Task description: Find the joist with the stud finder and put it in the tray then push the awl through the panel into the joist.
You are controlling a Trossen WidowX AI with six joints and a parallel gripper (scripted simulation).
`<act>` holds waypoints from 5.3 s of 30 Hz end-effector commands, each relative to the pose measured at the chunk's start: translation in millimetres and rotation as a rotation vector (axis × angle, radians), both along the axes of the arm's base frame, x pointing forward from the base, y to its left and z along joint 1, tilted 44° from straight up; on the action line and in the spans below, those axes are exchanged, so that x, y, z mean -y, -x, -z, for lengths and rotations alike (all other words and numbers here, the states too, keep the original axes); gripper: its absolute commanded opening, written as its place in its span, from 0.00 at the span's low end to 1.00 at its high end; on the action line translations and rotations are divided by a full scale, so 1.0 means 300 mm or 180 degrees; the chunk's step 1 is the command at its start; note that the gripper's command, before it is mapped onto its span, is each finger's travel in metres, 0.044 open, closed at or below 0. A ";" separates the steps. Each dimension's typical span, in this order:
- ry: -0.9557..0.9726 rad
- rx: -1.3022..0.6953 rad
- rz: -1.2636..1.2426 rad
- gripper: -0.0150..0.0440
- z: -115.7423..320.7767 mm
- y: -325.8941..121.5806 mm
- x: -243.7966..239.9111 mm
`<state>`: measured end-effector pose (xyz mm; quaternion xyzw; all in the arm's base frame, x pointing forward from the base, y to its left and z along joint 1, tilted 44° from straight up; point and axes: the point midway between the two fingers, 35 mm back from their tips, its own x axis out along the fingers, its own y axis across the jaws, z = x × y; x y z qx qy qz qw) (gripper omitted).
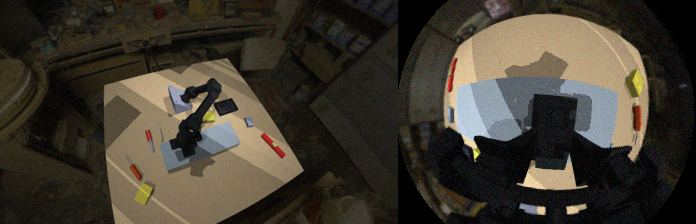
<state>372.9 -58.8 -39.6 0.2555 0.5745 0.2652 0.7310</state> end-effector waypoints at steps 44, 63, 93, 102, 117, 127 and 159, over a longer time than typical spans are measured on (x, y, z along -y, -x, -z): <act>-0.0032 -0.0009 -0.0003 0.25 -0.254 0.036 -0.277; -0.0038 -0.0011 -0.0004 0.25 -0.358 0.050 -0.387; -0.0047 -0.0011 -0.0004 0.25 -0.524 0.071 -0.560; -0.0050 -0.0011 -0.0004 0.25 -0.574 0.078 -0.611; -0.0055 -0.0010 -0.0004 0.25 -0.658 0.089 -0.697; -0.0054 -0.0012 0.0007 0.25 -0.671 0.090 -0.709; -0.0048 -0.0011 -0.0004 0.25 -0.539 0.073 -0.576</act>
